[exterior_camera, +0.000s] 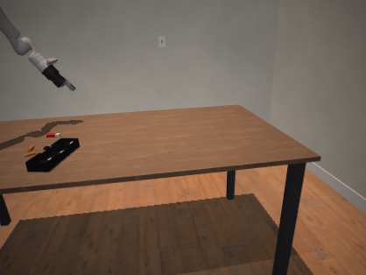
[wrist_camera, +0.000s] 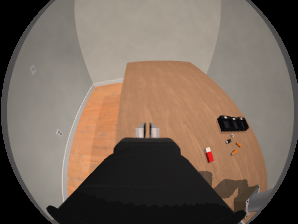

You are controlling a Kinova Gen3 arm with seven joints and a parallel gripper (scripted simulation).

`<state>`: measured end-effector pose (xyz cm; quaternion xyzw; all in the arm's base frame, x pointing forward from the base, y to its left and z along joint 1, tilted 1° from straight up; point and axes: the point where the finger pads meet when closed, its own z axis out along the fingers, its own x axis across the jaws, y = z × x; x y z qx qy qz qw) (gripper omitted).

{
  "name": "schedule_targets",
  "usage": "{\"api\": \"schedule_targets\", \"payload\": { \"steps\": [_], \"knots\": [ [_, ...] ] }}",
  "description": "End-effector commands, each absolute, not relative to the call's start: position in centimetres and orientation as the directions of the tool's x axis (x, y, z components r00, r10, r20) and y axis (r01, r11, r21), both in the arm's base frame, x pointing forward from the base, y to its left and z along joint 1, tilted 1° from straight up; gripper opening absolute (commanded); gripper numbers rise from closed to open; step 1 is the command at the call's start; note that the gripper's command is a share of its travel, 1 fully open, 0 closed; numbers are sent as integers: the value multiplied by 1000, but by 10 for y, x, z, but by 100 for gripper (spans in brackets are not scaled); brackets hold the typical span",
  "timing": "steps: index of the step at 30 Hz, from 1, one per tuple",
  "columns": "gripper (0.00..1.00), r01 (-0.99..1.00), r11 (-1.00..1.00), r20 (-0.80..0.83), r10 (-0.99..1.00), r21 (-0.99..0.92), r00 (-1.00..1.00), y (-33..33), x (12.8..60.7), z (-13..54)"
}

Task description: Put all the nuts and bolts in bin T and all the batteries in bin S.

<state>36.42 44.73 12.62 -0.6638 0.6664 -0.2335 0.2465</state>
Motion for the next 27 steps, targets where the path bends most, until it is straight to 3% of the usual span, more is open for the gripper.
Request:
{"api": "schedule_targets", "payload": {
  "steps": [1, 6, 18, 27],
  "knots": [
    [31, -768, 27, -22, -1000, -639, -17, 434, 375, 130],
    [31, -765, 239, -93, -969, -598, -230, 396, 392, 128],
    [31, -711, 442, -153, -888, -547, -434, 340, 411, 127],
    [31, -552, 695, -218, -692, -461, -688, 279, 421, 125]
  ]
}}
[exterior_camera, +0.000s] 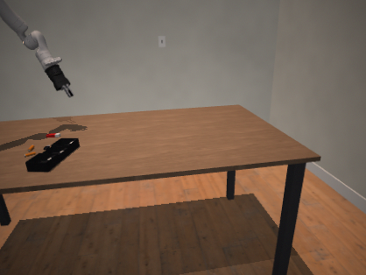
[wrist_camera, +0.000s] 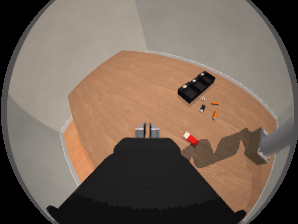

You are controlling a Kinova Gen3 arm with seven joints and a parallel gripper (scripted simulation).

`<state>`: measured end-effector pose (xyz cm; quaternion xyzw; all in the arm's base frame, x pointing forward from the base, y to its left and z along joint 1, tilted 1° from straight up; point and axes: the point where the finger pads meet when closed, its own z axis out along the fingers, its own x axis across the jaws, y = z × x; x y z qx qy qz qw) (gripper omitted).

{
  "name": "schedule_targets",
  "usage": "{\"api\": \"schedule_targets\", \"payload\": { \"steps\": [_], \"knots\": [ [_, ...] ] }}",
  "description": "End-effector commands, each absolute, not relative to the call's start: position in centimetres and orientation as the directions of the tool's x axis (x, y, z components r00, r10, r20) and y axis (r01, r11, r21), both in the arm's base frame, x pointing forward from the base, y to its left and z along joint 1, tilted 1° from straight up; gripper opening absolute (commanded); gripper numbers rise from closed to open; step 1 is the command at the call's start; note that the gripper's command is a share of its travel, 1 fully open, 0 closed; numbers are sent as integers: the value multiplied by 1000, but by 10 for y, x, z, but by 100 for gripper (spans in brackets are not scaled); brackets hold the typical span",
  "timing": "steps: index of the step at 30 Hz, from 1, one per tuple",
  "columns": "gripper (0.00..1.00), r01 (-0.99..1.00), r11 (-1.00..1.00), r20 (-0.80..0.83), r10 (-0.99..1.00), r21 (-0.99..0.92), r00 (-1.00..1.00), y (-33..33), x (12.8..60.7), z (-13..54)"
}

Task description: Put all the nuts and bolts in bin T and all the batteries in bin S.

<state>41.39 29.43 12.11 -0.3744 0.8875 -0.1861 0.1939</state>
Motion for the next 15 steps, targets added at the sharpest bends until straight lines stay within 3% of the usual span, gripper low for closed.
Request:
{"api": "schedule_targets", "payload": {
  "steps": [1, 5, 15],
  "knots": [
    [31, -521, 727, -226, -655, -447, -721, 271, 422, 125],
    [31, -467, 776, -237, -593, -424, -770, 254, 423, 124],
    [31, -120, 947, -266, -203, -298, -942, 182, 416, 122]
  ]
}}
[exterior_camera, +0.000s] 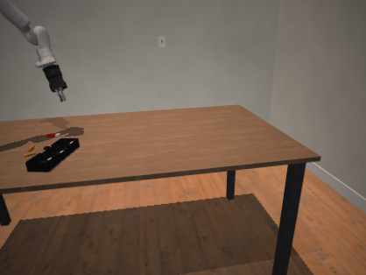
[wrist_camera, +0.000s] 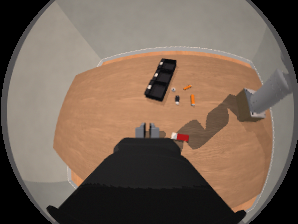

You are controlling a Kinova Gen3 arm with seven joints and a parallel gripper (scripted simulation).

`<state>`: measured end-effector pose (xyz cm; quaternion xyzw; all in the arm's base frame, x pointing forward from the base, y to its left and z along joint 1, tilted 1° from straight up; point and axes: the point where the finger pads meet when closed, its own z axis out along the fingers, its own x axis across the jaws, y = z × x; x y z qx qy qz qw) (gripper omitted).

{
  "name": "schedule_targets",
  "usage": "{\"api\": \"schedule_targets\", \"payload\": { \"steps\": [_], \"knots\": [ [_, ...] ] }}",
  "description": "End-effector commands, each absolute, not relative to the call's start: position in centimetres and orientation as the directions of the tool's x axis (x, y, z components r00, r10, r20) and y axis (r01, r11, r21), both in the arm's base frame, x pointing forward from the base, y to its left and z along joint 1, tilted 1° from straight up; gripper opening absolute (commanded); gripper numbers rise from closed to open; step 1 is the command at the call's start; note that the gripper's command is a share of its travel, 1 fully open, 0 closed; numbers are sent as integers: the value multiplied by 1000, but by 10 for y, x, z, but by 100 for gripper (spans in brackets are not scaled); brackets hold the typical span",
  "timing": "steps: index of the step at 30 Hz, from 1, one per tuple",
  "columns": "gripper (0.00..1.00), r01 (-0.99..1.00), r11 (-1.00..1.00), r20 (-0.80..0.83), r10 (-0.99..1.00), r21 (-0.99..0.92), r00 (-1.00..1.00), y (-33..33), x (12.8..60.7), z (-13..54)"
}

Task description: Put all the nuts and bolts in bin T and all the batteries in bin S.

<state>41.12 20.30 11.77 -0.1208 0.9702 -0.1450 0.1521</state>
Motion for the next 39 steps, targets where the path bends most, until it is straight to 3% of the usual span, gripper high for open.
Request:
{"api": "schedule_targets", "payload": {
  "steps": [1, 6, 11, 21, 23, 32, 39],
  "knots": [
    [31, -93, 953, -266, -173, -289, -948, 181, 416, 122],
    [31, -3, 965, -266, -74, -260, -961, 165, 412, 122],
    [31, 208, 958, -255, 155, -196, -955, 135, 402, 122],
    [31, 616, 783, -192, 594, -82, -781, 86, 378, 126],
    [31, 616, 783, -192, 594, -82, -781, 86, 378, 126],
    [31, 889, 458, -96, 884, -13, -457, 61, 361, 134],
    [31, 983, 185, -20, 983, 8, -185, 52, 356, 140]
  ]
}}
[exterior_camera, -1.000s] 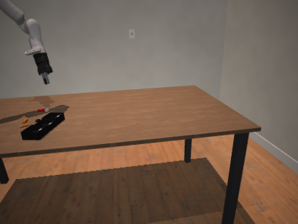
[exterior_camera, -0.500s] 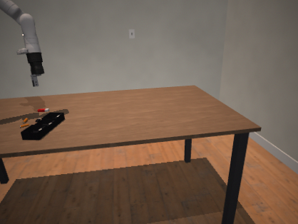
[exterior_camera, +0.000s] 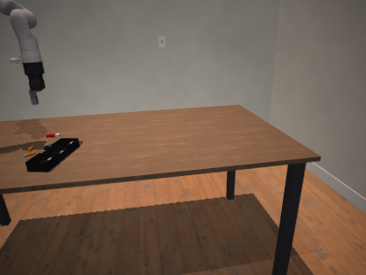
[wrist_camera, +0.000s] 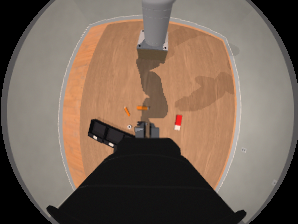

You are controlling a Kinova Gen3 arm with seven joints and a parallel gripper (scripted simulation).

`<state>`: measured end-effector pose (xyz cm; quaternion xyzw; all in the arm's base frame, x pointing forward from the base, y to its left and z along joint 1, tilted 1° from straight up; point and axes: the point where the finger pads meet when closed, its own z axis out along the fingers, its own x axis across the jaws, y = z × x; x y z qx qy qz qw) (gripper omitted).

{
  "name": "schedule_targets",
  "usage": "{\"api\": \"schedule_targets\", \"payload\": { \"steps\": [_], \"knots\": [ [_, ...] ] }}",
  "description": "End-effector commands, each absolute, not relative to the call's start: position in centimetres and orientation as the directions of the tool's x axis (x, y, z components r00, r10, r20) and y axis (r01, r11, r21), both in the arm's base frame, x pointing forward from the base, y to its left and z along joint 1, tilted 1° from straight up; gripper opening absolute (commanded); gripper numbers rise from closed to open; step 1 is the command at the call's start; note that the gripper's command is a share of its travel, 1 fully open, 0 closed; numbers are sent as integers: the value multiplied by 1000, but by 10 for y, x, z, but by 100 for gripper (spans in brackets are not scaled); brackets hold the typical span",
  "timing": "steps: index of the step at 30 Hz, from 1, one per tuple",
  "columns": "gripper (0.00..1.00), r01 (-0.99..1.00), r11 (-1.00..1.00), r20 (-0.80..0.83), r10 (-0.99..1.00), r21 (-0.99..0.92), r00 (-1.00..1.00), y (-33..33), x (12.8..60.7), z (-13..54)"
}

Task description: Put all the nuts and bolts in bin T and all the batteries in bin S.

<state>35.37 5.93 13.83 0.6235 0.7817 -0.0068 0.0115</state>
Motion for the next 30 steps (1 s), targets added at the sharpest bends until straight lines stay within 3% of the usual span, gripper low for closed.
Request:
{"api": "schedule_targets", "payload": {
  "steps": [1, 12, 19, 30],
  "knots": [
    [31, 983, 185, -20, 983, 8, -185, 52, 356, 140],
    [31, 990, 141, -7, 990, 9, -141, 52, 356, 140],
    [31, 924, 382, -10, 924, 7, -382, 20, 372, 120],
    [31, 635, 773, -23, 635, 1, -772, -52, 408, 74]
  ]
}}
